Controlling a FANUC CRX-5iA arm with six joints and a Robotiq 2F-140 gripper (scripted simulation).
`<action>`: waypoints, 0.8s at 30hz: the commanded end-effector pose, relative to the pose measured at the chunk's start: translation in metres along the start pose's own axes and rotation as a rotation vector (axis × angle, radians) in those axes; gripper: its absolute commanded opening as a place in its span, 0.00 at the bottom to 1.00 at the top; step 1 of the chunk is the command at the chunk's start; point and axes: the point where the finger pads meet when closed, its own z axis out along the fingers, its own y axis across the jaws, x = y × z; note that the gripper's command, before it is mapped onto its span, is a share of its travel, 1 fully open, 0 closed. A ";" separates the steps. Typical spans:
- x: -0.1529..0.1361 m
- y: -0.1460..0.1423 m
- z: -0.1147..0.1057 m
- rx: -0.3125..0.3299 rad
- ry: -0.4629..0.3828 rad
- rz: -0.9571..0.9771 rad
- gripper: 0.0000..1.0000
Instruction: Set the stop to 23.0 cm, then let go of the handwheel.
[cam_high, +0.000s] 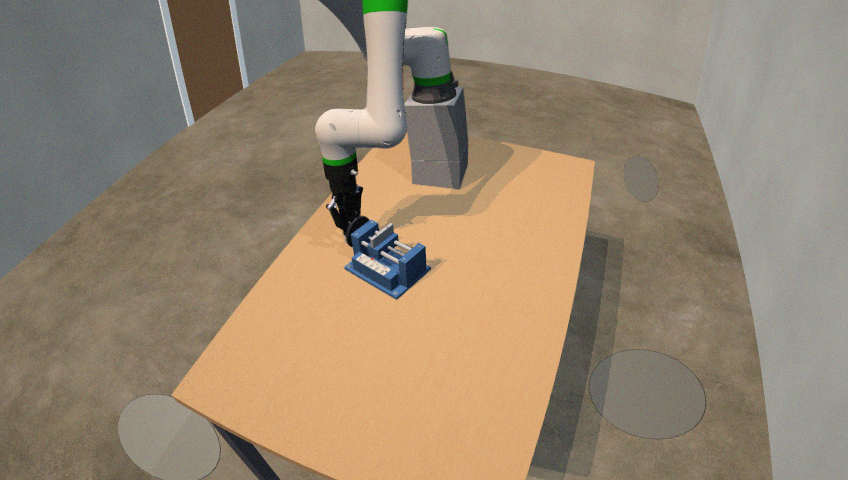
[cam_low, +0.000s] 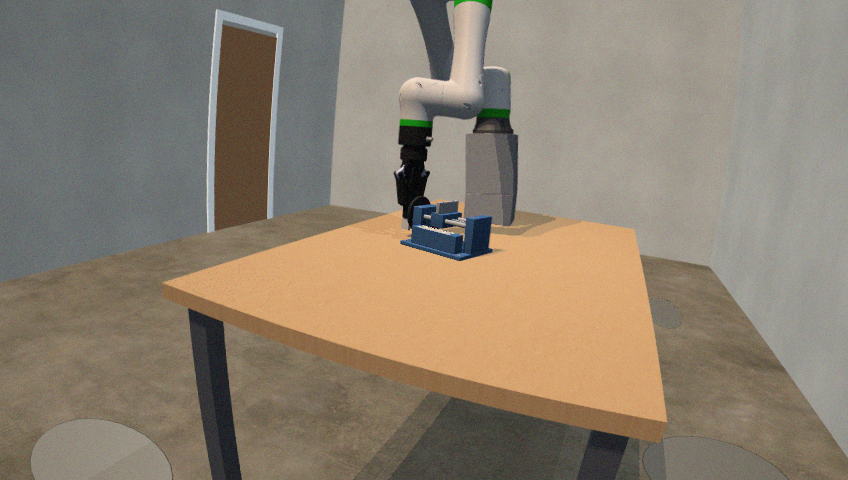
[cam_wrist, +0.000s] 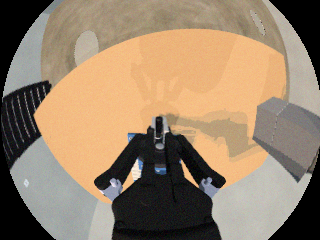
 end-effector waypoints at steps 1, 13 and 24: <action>0.000 -0.003 -0.001 0.001 0.000 0.000 0.04; 0.000 -0.010 -0.002 0.001 0.000 0.000 0.04; 0.000 -0.014 -0.005 0.001 0.000 0.000 0.04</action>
